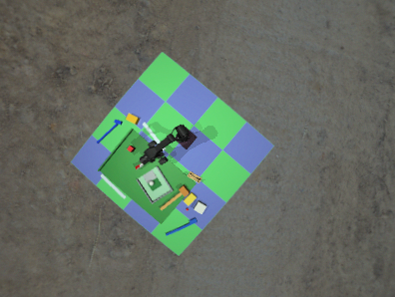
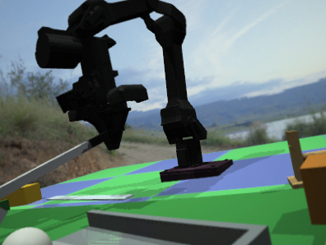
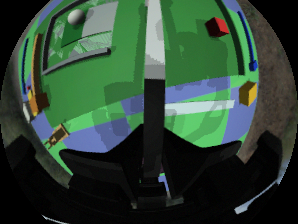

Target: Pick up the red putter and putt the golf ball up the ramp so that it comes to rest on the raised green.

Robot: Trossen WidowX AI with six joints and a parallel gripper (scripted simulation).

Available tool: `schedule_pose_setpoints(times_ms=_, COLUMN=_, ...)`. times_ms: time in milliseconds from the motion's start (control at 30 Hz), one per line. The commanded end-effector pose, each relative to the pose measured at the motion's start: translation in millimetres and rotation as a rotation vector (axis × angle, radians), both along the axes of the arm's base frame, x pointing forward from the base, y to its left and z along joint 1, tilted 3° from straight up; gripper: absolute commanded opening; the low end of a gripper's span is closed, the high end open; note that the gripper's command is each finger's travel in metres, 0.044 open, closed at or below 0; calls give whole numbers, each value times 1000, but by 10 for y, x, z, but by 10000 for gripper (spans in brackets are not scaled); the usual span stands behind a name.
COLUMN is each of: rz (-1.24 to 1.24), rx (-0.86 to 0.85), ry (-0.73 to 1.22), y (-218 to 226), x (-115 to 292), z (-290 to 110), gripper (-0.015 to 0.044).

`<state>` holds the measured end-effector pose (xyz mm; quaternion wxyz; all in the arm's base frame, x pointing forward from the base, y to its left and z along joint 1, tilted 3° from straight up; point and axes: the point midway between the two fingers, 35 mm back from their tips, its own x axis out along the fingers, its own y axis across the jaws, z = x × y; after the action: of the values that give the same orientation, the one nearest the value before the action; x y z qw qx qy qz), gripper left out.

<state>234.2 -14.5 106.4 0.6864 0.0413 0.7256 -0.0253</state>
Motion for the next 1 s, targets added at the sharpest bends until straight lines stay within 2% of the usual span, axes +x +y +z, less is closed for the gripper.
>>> schedule_pose_setpoints(times_ms=0, rz=-4, rx=0, ry=-22, y=1, x=35, z=250, gripper=0)
schedule_pose_setpoints(times_ms=133, rz=-4, rx=0, ry=-22, y=-1, x=26, z=369, gripper=0)
schedule_pose_setpoints(times_ms=967, rz=0, rx=-1, ry=-11, y=-1, x=16, z=278, gripper=0)
